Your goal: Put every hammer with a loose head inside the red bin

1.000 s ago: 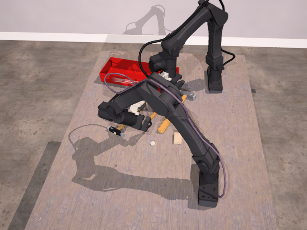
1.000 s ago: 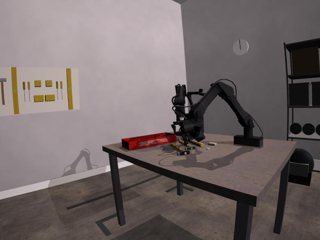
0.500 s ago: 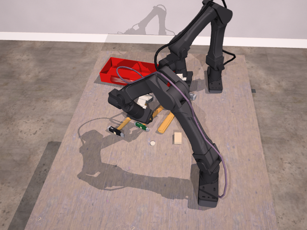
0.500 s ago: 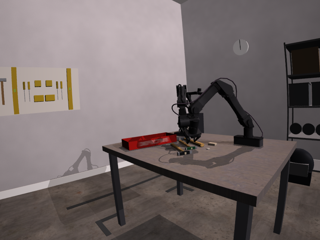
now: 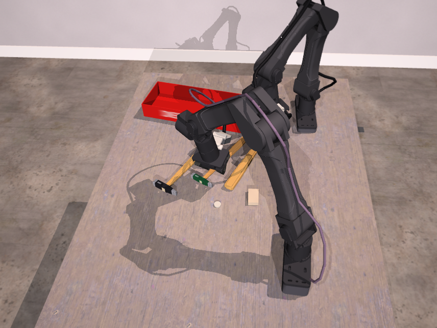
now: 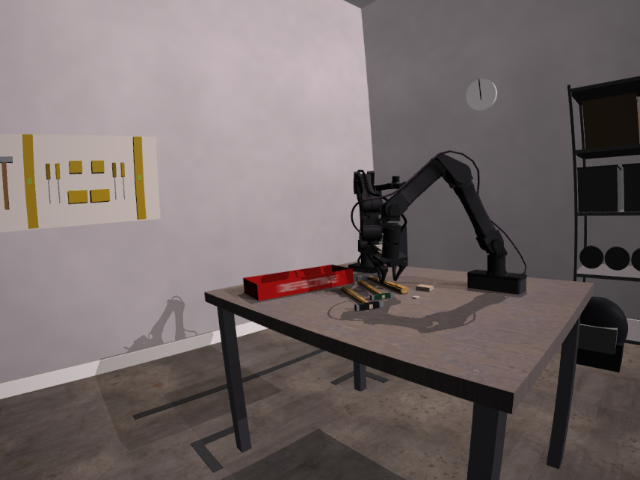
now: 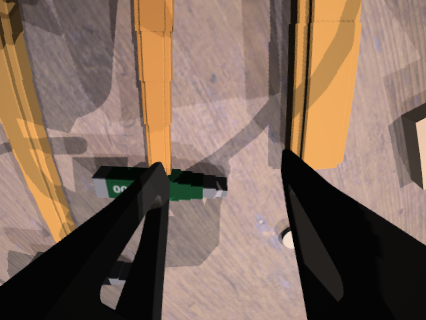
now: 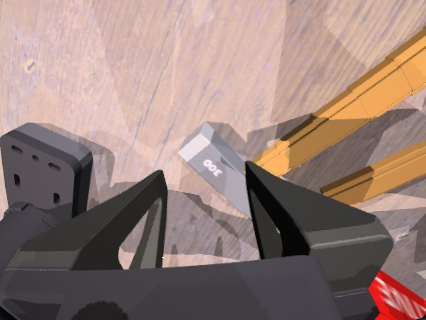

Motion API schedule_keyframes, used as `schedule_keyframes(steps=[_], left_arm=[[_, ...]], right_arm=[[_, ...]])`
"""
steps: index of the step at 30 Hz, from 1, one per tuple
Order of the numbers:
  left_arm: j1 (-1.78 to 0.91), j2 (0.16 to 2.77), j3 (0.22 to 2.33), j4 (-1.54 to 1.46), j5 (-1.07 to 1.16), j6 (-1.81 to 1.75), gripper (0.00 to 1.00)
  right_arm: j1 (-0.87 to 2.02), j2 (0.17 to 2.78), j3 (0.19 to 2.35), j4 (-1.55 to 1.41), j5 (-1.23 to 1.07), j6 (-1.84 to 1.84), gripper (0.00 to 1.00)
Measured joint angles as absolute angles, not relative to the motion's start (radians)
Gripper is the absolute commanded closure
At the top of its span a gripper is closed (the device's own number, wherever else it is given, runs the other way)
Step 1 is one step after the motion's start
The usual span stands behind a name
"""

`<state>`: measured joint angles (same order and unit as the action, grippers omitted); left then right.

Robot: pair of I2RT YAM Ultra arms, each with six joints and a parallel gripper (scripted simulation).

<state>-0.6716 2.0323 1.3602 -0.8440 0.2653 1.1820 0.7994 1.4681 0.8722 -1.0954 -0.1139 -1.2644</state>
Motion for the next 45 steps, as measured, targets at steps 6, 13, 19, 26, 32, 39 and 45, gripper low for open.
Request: schedule_keyframes(steps=[6, 13, 19, 26, 32, 39, 45], left_arm=[[-0.714, 1.989, 1.326, -0.836, 0.161, 1.115, 0.45], [-0.831, 1.951, 1.243, -0.843, 0.043, 1.066, 0.45], [-0.879, 1.95, 1.214, -0.85, 0.018, 1.052, 0.45], [-0.879, 1.95, 1.214, -0.847, 0.004, 1.046, 0.45], [-0.874, 1.95, 1.206, -0.819, 0.001, 1.046, 0.45], [-0.871, 1.961, 1.187, -0.792, 0.001, 1.047, 0.45], [-0.871, 1.978, 1.174, -0.764, 0.001, 1.047, 0.45]], right_arm=[[0.826, 1.433, 0.831, -1.053, -0.077, -1.436, 0.54], [0.882, 1.372, 0.749, -0.987, -0.019, -1.661, 0.54], [0.895, 1.342, 0.699, -0.959, 0.002, -1.771, 0.54], [0.895, 1.336, 0.696, -0.951, 0.002, -1.802, 0.54], [0.895, 1.336, 0.693, -0.93, 0.002, -1.81, 0.54], [0.895, 1.346, 0.67, -0.894, 0.002, -1.81, 0.54], [0.895, 1.365, 0.648, -0.855, 0.002, -1.81, 0.54]])
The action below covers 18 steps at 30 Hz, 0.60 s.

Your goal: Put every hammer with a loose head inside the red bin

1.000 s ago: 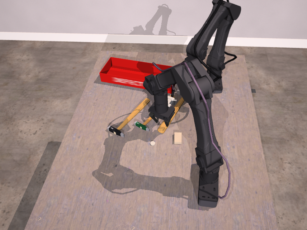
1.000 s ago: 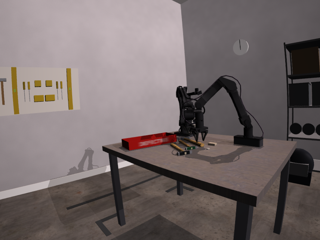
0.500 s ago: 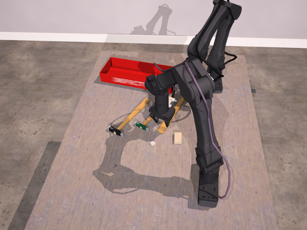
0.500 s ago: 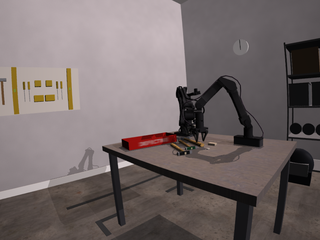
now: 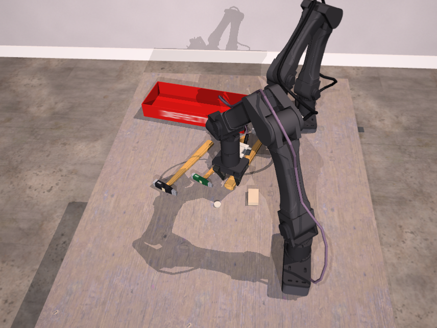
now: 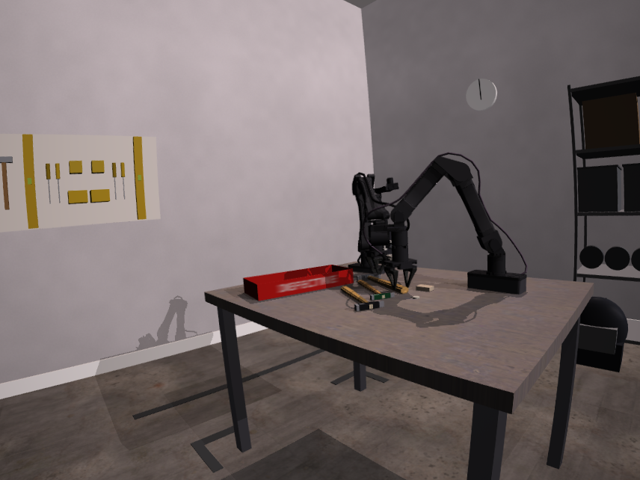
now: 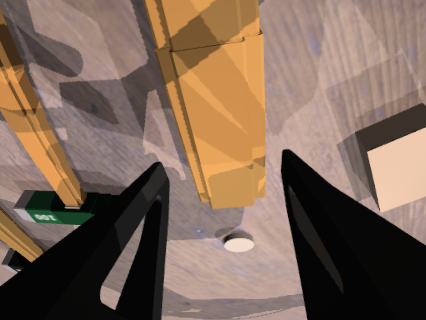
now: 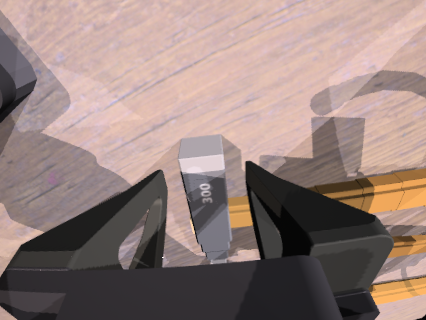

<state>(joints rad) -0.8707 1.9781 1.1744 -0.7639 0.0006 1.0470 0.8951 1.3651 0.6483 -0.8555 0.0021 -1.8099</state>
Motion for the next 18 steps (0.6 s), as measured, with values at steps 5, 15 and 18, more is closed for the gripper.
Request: schedule_keyframes(steps=[5, 15, 18], left_arm=[[-0.871, 1.983, 1.171, -0.754, 0.001, 1.047, 0.57], [-0.871, 1.984, 1.171, -0.752, 0.001, 1.047, 0.65], [-0.871, 1.984, 1.171, -0.751, 0.001, 1.047, 0.7]], right_arm=[[0.895, 1.378, 0.635, -0.833, 0.002, -1.81, 0.54], [0.895, 1.378, 0.635, -0.823, 0.002, -1.81, 0.54], [0.895, 1.378, 0.635, -0.823, 0.002, -1.81, 0.54]])
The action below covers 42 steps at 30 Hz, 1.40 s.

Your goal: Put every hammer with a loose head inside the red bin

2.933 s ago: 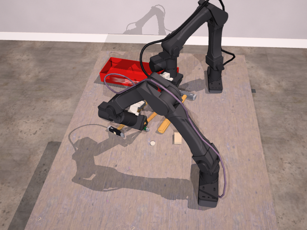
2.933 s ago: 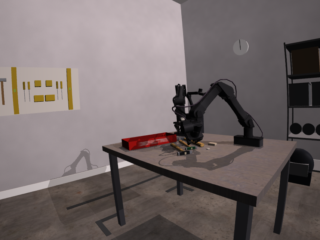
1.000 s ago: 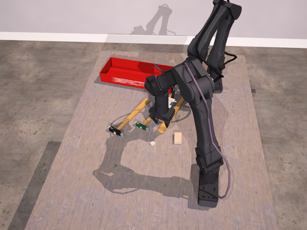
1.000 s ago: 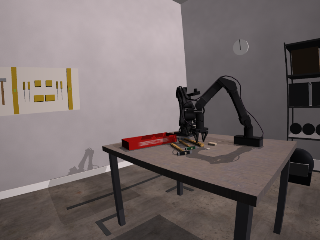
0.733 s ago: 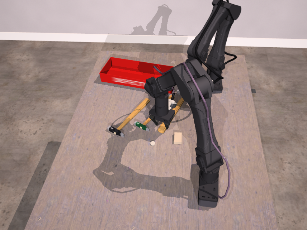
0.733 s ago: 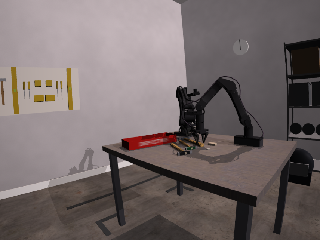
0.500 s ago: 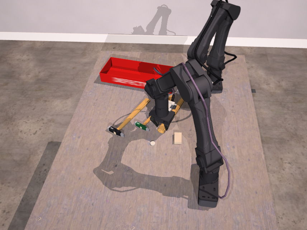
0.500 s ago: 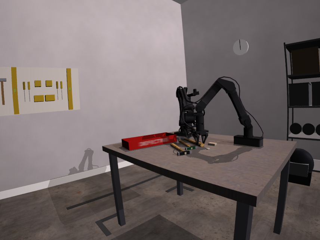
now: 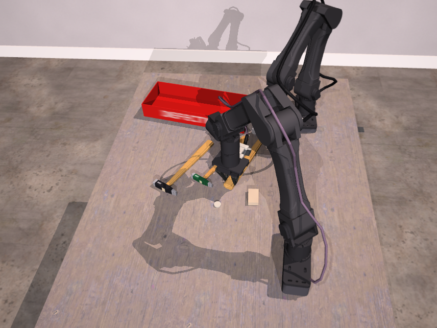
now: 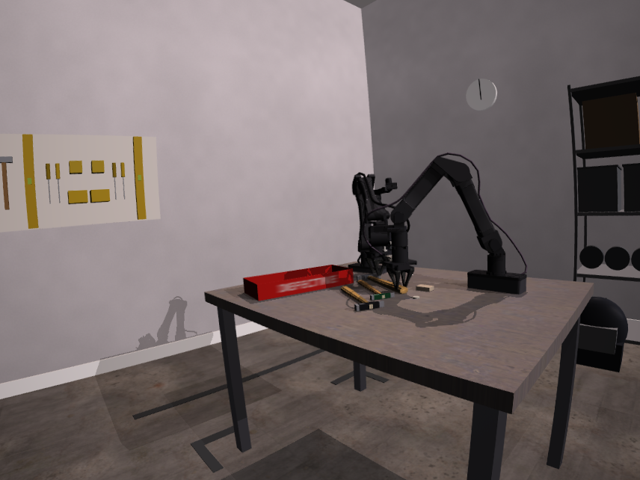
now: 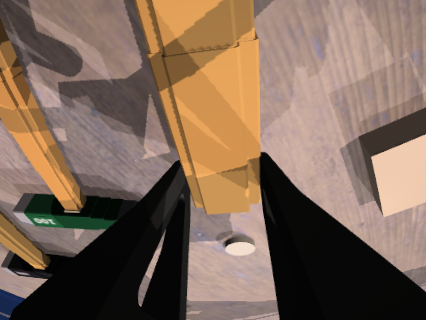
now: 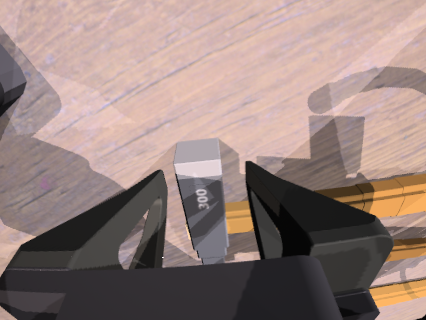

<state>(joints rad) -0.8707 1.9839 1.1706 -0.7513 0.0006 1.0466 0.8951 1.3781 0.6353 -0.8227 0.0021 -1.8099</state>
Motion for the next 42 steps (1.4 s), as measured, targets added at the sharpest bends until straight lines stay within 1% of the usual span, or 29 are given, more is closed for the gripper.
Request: schedule_keyframes(steps=[3, 5, 7, 8, 9, 10, 11, 12, 13, 14, 16, 17, 19, 22, 24, 30, 31, 32, 42], left_arm=[[-0.871, 1.984, 1.171, -0.751, 0.001, 1.047, 0.74], [-0.871, 1.984, 1.171, -0.751, 0.001, 1.047, 0.96], [-0.871, 1.984, 1.171, -0.751, 0.001, 1.047, 0.96], [-0.871, 1.984, 1.171, -0.751, 0.001, 1.047, 1.0], [-0.871, 1.984, 1.171, -0.751, 0.001, 1.047, 1.0], [-0.871, 1.984, 1.171, -0.751, 0.001, 1.047, 0.89], [-0.871, 1.984, 1.171, -0.751, 0.001, 1.047, 0.77], [-0.871, 1.984, 1.171, -0.751, 0.001, 1.047, 0.74], [-0.871, 1.984, 1.171, -0.751, 0.001, 1.047, 0.74], [-0.871, 1.984, 1.171, -0.751, 0.001, 1.047, 0.74], [-0.871, 1.984, 1.171, -0.751, 0.001, 1.047, 0.74], [-0.871, 1.984, 1.171, -0.751, 0.001, 1.047, 0.74], [-0.87, 1.984, 1.171, -0.752, 0.0, 1.047, 0.74], [-0.87, 1.984, 1.171, -0.752, -0.001, 1.047, 0.74], [-0.87, 1.984, 1.171, -0.752, -0.002, 1.047, 0.74], [-0.87, 1.984, 1.171, -0.752, -0.003, 1.047, 0.74], [-0.87, 1.984, 1.171, -0.752, -0.003, 1.047, 0.74], [-0.87, 1.984, 1.171, -0.752, -0.003, 1.047, 0.74], [-0.871, 1.984, 1.171, -0.754, -0.004, 1.045, 0.74]], right_arm=[[0.895, 1.378, 0.635, -0.823, 0.002, -1.81, 0.54], [0.895, 1.378, 0.635, -0.823, 0.002, -1.81, 0.54], [0.895, 1.378, 0.635, -0.823, 0.002, -1.81, 0.54], [0.895, 1.378, 0.635, -0.823, 0.002, -1.81, 0.54], [0.895, 1.378, 0.635, -0.823, 0.002, -1.81, 0.54], [0.895, 1.378, 0.635, -0.823, 0.002, -1.81, 0.54], [0.895, 1.378, 0.635, -0.823, 0.002, -1.81, 0.63], [0.895, 1.378, 0.635, -0.823, 0.002, -1.81, 0.63], [0.895, 1.378, 0.635, -0.823, 0.002, -1.81, 0.63], [0.895, 1.378, 0.635, -0.823, 0.002, -1.81, 0.67], [0.895, 1.378, 0.635, -0.823, 0.002, -1.81, 0.67], [0.895, 1.378, 0.635, -0.823, 0.002, -1.81, 0.71], [0.895, 1.378, 0.635, -0.825, 0.003, -1.81, 0.71], [0.895, 1.378, 0.635, -0.829, 0.004, -1.81, 0.76], [0.895, 1.379, 0.635, -0.829, 0.004, -1.813, 0.76], [0.895, 1.38, 0.635, -0.828, 0.004, -1.816, 0.84], [0.895, 1.38, 0.635, -0.828, 0.004, -1.816, 0.96], [0.895, 1.38, 0.635, -0.828, 0.004, -1.816, 0.84], [0.895, 1.38, 0.635, -0.828, 0.004, -1.818, 0.84]])
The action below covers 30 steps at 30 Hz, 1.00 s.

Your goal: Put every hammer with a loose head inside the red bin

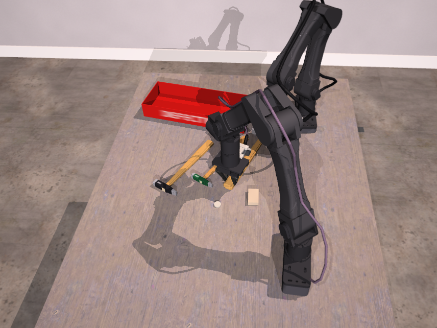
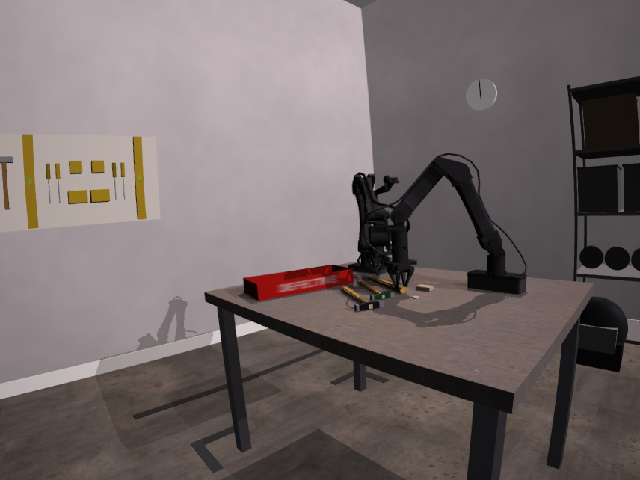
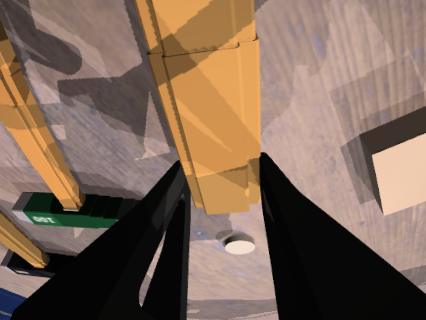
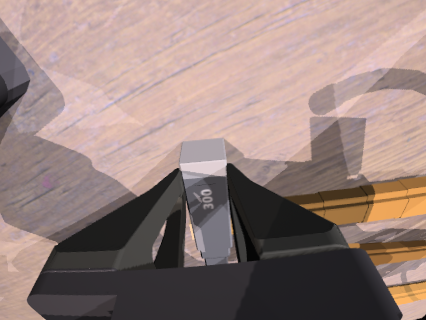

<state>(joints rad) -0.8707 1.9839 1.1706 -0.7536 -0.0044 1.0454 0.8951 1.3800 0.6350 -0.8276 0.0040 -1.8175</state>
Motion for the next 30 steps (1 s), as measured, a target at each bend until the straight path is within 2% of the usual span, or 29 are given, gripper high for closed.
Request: schedule_keyframes(steps=[23, 30], left_arm=[[-0.871, 1.984, 1.171, -0.758, -0.005, 1.042, 0.74], [-0.873, 1.982, 1.172, -0.753, 0.013, 1.038, 0.74]], right_arm=[[0.895, 1.379, 0.634, -0.826, 0.005, -1.822, 0.84], [0.877, 1.269, 0.553, -0.772, 0.0, -1.845, 0.84]])
